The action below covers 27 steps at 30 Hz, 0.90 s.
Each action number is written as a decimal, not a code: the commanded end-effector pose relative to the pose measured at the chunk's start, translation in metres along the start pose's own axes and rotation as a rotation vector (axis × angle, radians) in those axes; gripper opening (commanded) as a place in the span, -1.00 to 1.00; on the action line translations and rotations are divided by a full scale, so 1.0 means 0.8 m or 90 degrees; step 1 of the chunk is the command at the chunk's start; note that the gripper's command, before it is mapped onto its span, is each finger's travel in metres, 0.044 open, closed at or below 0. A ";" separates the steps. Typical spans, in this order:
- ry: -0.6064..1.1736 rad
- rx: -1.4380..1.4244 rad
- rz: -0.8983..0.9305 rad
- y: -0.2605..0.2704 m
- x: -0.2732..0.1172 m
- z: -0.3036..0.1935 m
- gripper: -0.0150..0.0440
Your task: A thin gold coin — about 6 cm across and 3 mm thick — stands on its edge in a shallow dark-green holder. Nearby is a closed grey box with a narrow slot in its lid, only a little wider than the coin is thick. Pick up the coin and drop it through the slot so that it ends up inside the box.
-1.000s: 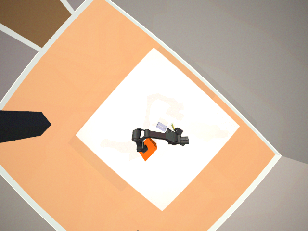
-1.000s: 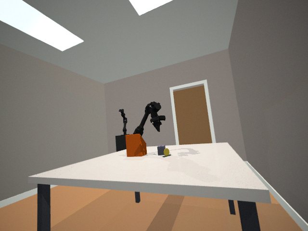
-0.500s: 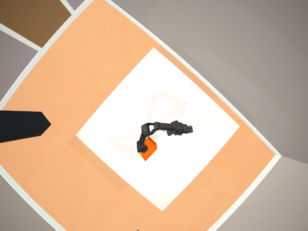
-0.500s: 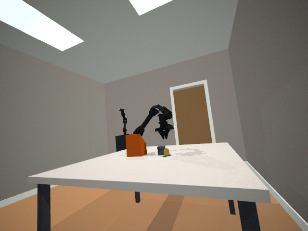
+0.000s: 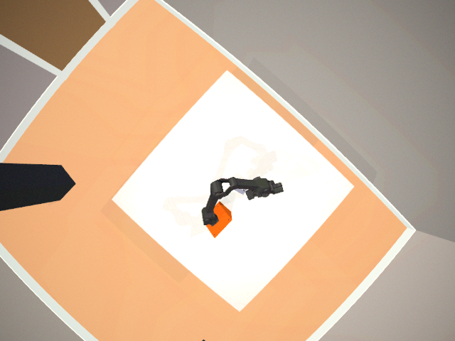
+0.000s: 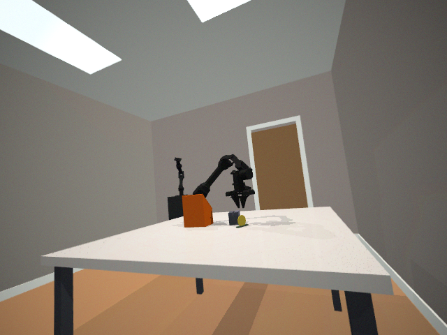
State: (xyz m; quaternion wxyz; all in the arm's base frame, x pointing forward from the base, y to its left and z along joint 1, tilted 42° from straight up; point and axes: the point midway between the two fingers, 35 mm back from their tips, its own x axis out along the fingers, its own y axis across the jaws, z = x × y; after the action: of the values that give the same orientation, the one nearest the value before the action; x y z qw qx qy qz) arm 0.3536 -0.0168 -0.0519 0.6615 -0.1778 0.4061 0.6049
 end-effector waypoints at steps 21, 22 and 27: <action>-0.001 0.005 0.004 0.004 0.053 -0.002 0.05; -0.001 0.005 0.004 0.003 0.055 -0.002 0.05; -0.001 0.005 0.004 0.003 0.065 -0.002 0.05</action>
State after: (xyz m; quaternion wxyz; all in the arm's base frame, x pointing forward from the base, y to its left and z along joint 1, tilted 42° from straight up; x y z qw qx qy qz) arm 0.3499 0.0118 -0.0857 0.6611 -0.1787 0.4067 0.6047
